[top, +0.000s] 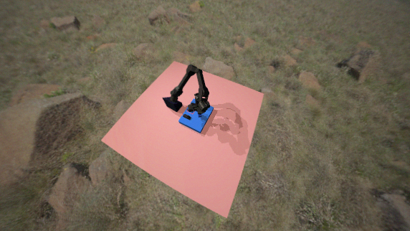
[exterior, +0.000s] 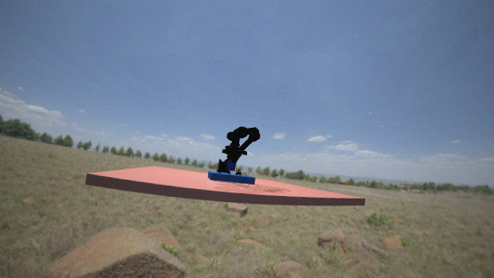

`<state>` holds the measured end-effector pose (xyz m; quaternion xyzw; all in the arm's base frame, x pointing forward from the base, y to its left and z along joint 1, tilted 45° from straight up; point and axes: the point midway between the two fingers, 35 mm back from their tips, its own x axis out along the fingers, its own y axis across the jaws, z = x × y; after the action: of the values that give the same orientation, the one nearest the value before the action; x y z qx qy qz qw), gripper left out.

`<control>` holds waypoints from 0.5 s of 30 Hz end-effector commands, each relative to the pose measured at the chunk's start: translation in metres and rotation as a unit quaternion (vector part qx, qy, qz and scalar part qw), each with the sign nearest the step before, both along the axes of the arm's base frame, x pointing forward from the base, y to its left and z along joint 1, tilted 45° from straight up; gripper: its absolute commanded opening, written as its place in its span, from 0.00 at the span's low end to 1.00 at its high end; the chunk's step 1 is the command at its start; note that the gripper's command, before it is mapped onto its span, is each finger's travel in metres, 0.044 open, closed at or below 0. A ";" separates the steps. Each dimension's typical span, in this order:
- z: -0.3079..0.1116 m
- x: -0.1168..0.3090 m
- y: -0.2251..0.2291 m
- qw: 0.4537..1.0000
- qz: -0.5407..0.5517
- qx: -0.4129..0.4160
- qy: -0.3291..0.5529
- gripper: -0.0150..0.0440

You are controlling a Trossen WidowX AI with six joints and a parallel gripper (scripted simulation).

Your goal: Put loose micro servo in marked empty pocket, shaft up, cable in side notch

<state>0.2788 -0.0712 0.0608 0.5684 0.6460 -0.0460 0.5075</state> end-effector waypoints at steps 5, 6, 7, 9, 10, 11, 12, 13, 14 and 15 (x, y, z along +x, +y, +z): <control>0.000 0.001 -0.004 0.990 0.099 -0.028 -0.098 0.25; 0.000 0.001 -0.004 0.987 0.111 -0.031 -0.110 0.25; 0.000 0.001 -0.004 0.984 0.123 -0.034 -0.121 0.25; 0.000 0.001 -0.004 0.978 0.146 -0.039 -0.144 0.25; 0.000 0.001 -0.004 0.974 0.158 -0.042 -0.156 0.25; 0.000 0.001 -0.004 0.970 0.170 -0.045 -0.167 0.25; 0.000 0.001 -0.004 0.966 0.182 -0.047 -0.178 0.25; 0.000 0.001 -0.004 0.961 0.194 -0.050 -0.190 0.25; 0.000 0.001 -0.004 0.956 0.205 -0.053 -0.201 0.25; 0.000 0.001 -0.004 0.951 0.217 -0.055 -0.212 0.25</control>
<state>0.2790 -0.0715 0.0609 0.4231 0.6368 0.1170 0.6339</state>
